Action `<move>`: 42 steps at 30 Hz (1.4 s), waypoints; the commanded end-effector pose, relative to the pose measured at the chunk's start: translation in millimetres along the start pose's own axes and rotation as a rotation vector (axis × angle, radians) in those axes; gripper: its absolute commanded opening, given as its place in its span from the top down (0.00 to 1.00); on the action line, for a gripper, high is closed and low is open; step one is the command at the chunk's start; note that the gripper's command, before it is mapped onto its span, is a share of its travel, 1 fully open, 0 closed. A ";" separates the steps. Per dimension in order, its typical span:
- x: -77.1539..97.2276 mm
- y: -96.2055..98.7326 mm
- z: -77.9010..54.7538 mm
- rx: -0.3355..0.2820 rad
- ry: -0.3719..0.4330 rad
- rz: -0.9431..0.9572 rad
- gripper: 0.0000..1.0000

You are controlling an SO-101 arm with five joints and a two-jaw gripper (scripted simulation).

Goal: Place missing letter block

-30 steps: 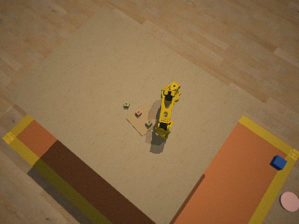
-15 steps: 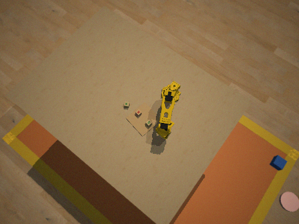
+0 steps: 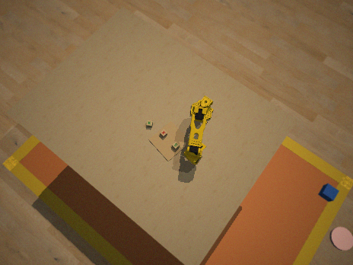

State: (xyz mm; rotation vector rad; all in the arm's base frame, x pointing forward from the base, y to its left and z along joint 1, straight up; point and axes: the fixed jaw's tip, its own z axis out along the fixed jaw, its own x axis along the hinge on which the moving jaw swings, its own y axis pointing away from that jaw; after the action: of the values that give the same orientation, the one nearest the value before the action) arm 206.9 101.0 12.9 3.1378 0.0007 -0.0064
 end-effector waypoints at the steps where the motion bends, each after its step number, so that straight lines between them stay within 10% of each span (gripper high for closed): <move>1: 7.5 -5.5 -12.9 0.032 0.058 -0.001 0.96; 15: 7.7 -5.5 -15.7 0.032 0.058 -0.001 1.00; 42: 4.9 -2.9 -62.9 0.032 0.058 -0.001 1.00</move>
State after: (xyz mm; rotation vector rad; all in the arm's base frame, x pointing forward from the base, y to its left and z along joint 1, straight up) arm 207.0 101.2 59.7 3.1335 0.0009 -0.0193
